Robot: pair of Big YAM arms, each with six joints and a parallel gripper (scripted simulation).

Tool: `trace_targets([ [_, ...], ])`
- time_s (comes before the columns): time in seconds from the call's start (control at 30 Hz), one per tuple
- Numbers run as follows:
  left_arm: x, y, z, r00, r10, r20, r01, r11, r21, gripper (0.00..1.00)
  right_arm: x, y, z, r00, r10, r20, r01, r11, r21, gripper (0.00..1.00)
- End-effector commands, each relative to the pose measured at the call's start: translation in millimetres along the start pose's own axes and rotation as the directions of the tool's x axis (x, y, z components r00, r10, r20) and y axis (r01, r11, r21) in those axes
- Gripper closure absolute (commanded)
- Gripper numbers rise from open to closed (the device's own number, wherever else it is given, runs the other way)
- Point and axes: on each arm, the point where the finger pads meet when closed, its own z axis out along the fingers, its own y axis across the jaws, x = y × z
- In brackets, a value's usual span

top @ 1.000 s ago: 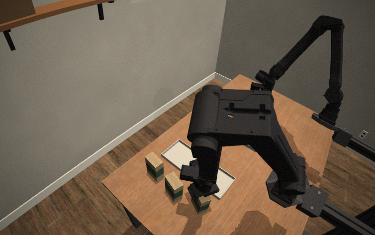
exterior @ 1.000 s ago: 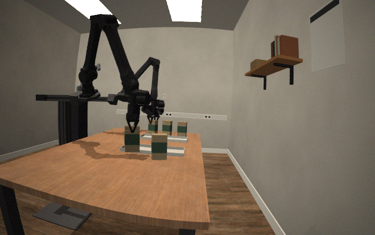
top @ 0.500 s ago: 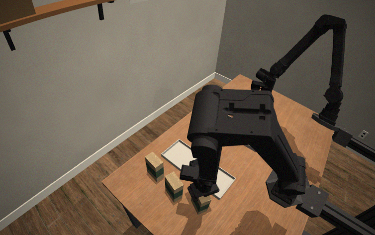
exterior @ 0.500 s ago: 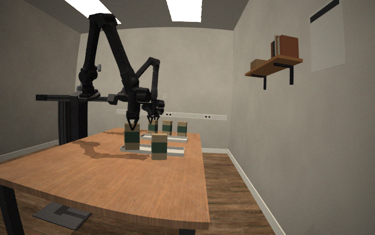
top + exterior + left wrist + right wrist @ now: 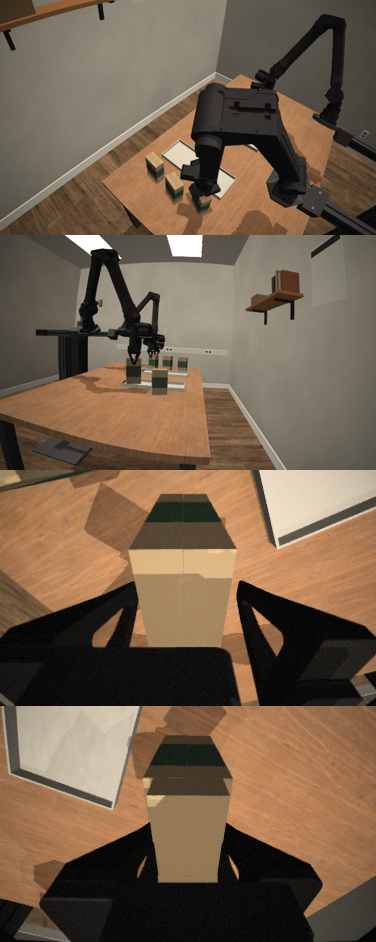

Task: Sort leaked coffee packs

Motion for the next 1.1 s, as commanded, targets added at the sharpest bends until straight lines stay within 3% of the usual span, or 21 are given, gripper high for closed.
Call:
trace_targets([
  [0.0, -5.2, 3.0, -34.0, 1.000, 0.000, 0.017, 0.001, 1.000, -0.020, 0.24, -9.2, 21.1, 0.9, 1.000, 0.008, 0.000, -0.008, 1.000, -0.001, 0.77],
  [0.07, -5.2, 3.0, -34.0, 1.000, 0.000, 0.017, 0.001, 1.000, -0.020, 0.24, -9.2, 21.1, 0.9, 1.000, 0.008, 0.000, -0.008, 1.000, -0.001, 0.77],
  [0.1, -5.0, 2.8, -42.3, 1.000, 0.000, 0.017, 0.001, 1.000, -0.020, 0.24, -20.8, 13.3, -6.8, 0.999, 0.020, 0.025, -0.021, 1.000, 0.017, 0.77],
  [0.27, -4.1, 1.9, -83.4, 1.000, -0.001, 0.017, 0.001, 1.000, -0.021, 0.24, -17.8, 43.6, 0.7, 1.000, 0.005, -0.004, -0.005, 1.000, -0.004, 0.77],
  [0.63, -3.1, 3.1, -76.5, 1.000, -0.013, 0.010, 0.013, 1.000, -0.013, 0.24, -39.5, 71.2, -0.8, 1.000, 0.011, 0.008, -0.011, 1.000, 0.005, 0.77],
  [0.67, -5.4, 7.3, -80.6, 1.000, -0.005, 0.019, 0.005, 1.000, -0.022, 0.24, -49.4, 64.9, -12.6, 0.999, 0.025, 0.039, -0.026, 0.999, 0.020, 0.77],
  [0.73, -5.4, 7.3, -80.6, 1.000, -0.005, 0.019, 0.005, 1.000, -0.022, 0.24, -49.2, 79.3, -2.0, 1.000, 0.014, 0.014, -0.014, 1.000, 0.008, 0.77],
  [1.07, -5.4, 7.3, -80.6, 1.000, -0.005, 0.019, 0.005, 1.000, -0.022, 0.24, -63.7, 117.9, -2.1, 1.000, 0.010, 0.007, -0.010, 1.000, 0.003, 0.77],
])
